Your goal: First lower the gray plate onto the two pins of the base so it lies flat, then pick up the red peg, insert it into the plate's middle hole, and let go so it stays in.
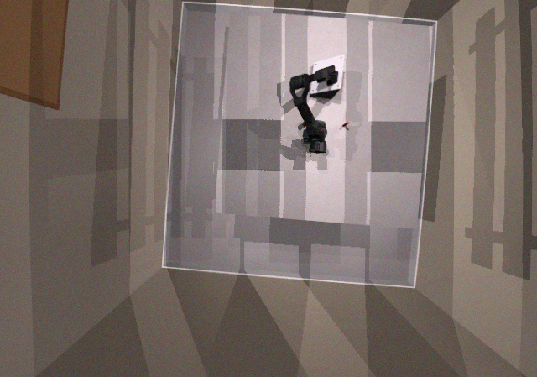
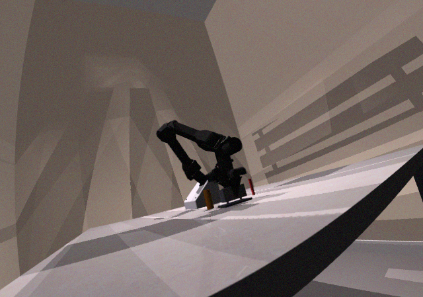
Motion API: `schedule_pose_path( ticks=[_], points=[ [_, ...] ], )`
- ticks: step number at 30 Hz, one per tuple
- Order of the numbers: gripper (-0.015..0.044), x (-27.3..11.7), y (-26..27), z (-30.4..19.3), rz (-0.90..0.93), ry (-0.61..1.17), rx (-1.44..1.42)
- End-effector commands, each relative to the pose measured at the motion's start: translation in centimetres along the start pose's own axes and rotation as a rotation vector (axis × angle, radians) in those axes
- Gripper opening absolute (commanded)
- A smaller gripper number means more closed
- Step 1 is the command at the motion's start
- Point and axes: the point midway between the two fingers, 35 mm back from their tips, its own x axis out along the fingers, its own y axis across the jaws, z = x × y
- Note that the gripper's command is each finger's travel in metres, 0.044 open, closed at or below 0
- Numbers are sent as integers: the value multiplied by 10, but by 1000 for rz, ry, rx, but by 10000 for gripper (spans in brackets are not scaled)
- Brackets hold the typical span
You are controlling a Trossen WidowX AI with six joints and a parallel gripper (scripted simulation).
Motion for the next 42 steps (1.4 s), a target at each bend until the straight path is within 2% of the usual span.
schedule_pose_path(
  ticks=[1,8,13,18,20,27,31,37,39,42],
  points=[
    [263,-1,0,0,1,0,1],
    [440,-1,0,0,1,0,1],
    [440,-10,2,-1,0,2,0],
    [440,-92,5,-3,-7,4,-6],
    [440,-114,2,-1,-9,1,-8],
    [440,-117,3,-8,-8,2,-16],
    [440,-122,-22,-65,-4,25,-179],
    [440,-124,-89,-146,-6,28,-469],
    [440,-122,-113,-164,-9,18,-554],
    [440,-121,-121,-170,-10,13,-583]
  ],
)
